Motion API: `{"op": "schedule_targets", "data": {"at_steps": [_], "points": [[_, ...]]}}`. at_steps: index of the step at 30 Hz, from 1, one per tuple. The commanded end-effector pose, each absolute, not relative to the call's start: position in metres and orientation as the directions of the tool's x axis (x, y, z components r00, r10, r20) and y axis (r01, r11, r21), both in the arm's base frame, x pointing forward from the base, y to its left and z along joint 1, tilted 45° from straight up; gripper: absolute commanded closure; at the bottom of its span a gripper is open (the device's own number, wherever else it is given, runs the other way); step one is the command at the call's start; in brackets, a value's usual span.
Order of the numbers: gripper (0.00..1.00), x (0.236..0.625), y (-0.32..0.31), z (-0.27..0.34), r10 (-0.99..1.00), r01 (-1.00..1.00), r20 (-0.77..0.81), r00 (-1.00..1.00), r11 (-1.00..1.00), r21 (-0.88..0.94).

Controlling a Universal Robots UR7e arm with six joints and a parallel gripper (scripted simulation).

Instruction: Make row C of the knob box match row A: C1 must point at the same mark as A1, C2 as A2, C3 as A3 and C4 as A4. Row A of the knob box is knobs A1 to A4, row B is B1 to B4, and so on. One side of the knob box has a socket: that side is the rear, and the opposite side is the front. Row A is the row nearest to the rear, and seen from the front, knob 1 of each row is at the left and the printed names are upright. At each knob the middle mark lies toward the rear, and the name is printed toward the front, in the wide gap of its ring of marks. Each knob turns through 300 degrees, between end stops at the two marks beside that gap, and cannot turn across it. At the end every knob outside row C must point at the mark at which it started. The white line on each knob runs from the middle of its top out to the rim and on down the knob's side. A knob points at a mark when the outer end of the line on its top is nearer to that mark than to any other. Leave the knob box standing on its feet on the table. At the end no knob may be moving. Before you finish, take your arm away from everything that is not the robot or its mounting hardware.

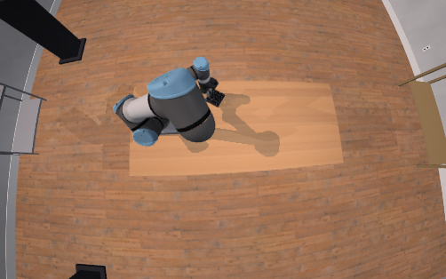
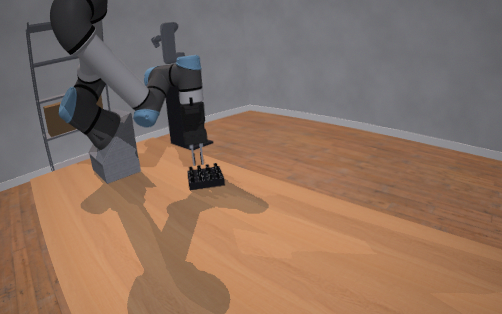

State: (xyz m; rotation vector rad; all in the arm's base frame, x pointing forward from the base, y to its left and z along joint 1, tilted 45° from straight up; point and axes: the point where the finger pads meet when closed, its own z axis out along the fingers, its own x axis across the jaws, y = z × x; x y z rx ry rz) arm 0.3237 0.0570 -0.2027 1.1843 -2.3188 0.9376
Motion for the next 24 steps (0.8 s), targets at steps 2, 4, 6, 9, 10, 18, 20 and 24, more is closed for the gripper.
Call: {"op": "schedule_targets", "data": {"at_steps": [2,4,6,9,10,18,20,24], "points": [[0.54,0.3225,0.0564,-0.2026,-0.568,-0.817,0.588,-0.576,0.424,-0.391],[0.54,0.3225,0.0564,-0.2026,-0.568,-0.817,0.588,-0.576,0.424,-0.391],[0.54,0.3225,0.0564,-0.2026,-0.568,-0.817,0.588,-0.576,0.424,-0.391],[0.54,0.3225,0.0564,-0.2026,-0.568,-0.817,0.588,-0.576,0.424,-0.391],[0.54,0.3225,0.0564,-0.2026,-0.568,-0.817,0.588,-0.576,0.424,-0.391],[0.54,0.3224,0.0562,-0.2029,-0.568,-0.817,0.588,-0.576,0.424,-0.391],[0.54,0.3221,0.0556,-0.2034,-0.568,-0.817,0.589,-0.576,0.424,-0.39],[0.54,0.3217,0.0537,-0.2049,-0.567,-0.817,0.59,-0.575,0.425,-0.389]]}}
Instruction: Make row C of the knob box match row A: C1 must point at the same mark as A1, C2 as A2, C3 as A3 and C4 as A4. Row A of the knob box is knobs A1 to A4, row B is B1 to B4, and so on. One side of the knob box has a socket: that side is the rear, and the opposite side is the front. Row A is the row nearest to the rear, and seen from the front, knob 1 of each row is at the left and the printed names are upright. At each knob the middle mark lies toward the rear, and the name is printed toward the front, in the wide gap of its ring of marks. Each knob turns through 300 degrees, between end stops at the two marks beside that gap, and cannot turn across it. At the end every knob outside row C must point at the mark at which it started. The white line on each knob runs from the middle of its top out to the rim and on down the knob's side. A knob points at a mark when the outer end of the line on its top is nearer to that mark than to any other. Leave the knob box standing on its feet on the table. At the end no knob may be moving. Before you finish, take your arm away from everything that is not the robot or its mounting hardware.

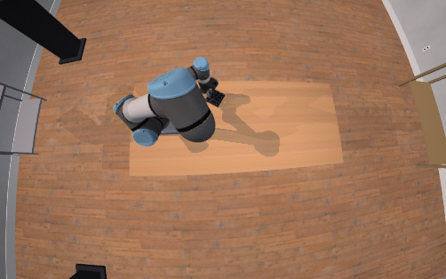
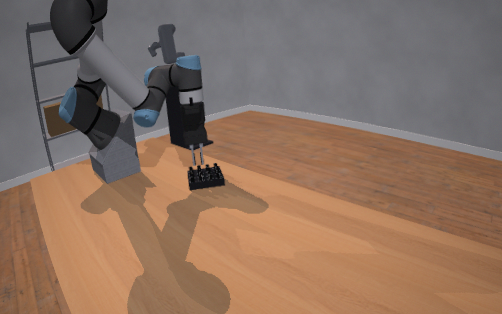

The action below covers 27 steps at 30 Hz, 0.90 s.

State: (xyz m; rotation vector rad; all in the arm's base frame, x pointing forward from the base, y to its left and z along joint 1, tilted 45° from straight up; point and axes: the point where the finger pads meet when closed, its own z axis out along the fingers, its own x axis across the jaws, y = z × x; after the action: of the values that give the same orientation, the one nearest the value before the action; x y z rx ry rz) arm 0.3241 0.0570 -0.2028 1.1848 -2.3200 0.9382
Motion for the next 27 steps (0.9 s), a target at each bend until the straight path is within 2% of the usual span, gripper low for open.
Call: {"op": "schedule_targets", "data": {"at_steps": [1,27], "points": [[0.54,0.3216,0.0531,-0.2053,-0.567,-0.817,0.59,-0.575,0.425,-0.389],[0.54,0.3217,0.0463,-0.2128,-0.568,-0.817,0.589,-0.575,0.424,-0.39]]}}
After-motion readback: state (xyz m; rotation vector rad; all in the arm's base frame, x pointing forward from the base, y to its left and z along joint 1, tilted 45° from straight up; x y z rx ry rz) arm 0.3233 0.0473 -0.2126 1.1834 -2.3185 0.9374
